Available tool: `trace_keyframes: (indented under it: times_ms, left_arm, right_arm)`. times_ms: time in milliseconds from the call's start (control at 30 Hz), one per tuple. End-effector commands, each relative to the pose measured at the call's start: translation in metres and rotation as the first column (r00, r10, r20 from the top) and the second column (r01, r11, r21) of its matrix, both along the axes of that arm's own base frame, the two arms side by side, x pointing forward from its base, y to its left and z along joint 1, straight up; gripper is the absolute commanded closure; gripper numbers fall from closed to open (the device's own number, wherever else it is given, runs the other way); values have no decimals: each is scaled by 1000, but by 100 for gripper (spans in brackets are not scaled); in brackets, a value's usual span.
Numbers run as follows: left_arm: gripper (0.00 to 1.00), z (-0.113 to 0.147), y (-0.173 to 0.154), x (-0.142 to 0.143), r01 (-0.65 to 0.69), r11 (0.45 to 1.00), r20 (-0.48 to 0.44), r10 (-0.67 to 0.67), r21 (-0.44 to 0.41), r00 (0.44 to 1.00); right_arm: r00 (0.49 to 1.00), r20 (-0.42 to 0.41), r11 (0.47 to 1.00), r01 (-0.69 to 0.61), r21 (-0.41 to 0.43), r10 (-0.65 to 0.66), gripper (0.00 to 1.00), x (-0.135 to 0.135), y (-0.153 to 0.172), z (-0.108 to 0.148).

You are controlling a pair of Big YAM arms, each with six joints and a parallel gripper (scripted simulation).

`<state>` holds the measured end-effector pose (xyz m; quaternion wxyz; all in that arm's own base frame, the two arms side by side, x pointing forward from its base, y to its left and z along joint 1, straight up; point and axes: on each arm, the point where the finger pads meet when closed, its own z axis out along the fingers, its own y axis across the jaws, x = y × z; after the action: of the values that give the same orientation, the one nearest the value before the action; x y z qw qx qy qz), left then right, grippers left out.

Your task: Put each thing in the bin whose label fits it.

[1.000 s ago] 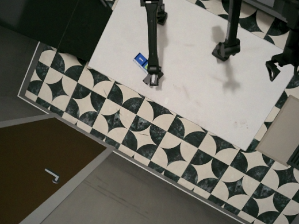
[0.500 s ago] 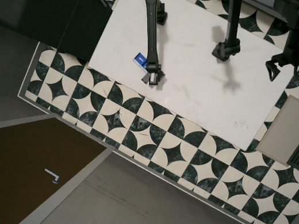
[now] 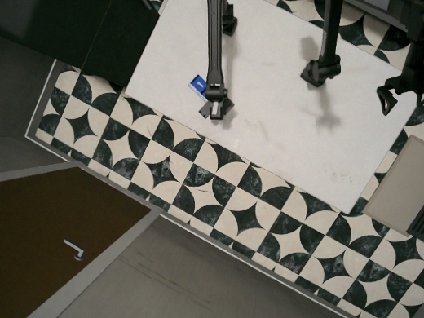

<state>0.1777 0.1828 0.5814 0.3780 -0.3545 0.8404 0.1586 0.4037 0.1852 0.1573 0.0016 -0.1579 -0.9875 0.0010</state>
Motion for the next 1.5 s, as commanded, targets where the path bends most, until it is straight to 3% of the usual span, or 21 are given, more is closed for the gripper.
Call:
trace_keyframes:
  times_ms: [0,100,233,400,1467]
  left_arm:
    - [0,21,-11,-5,12,999,29,-13,31,1000]
    - [0,21,-11,-5,12,999,29,-13,31,1000]
    - [0,21,-11,-5,12,999,29,-13,31,1000]
    - [0,21,-11,-5,12,999,29,-13,31,1000]
    - [0,21,-11,-5,12,999,29,-13,31,1000]
  right_arm:
    - [999,41,1000,-2,18,1,0,21,7,28]
    - [998,70,1000,-2,31,0,0,19,6,54]
    - [998,71,999,-2,32,0,0,18,5,70]
    - [999,45,1000,-1,20,0,0,21,6,60]
    - [999,53,1000,1,24,-2,0,25,6,58]
